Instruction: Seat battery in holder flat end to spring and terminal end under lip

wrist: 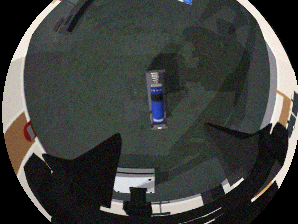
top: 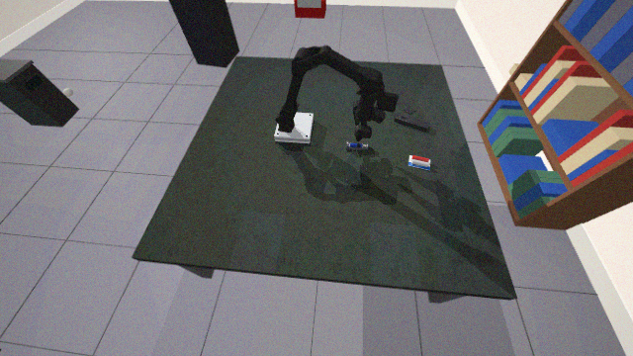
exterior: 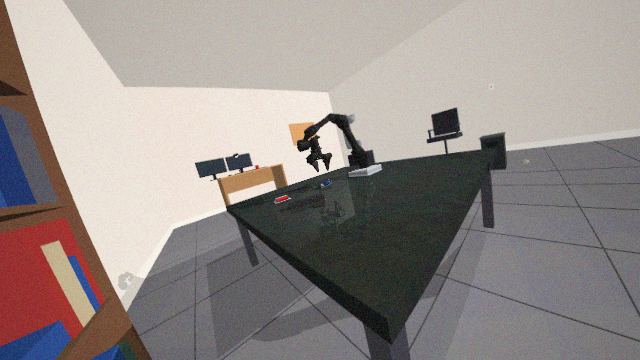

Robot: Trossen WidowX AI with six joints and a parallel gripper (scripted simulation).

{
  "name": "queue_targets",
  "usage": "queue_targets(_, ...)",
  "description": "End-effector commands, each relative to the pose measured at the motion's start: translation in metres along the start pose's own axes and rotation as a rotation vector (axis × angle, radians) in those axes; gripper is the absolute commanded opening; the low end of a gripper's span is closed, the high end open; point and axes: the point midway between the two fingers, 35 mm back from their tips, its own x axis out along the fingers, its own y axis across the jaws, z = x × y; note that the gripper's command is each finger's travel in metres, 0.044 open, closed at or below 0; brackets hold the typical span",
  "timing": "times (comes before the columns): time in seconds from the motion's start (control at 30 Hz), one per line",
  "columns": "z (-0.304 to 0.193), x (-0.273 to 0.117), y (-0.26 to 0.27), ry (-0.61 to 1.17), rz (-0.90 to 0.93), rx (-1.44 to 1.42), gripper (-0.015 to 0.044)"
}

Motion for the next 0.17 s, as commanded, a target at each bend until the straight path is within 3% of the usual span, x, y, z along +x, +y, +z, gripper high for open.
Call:
queue_targets(0.0, -0.0002, -0.0004, 0.0003, 0.001, 0.002, 0.005, 0.0440)
queue_targets(0.13, -0.0002, -0.0004, 0.0003, 0.001, 0.002, 0.005, 0.0440)
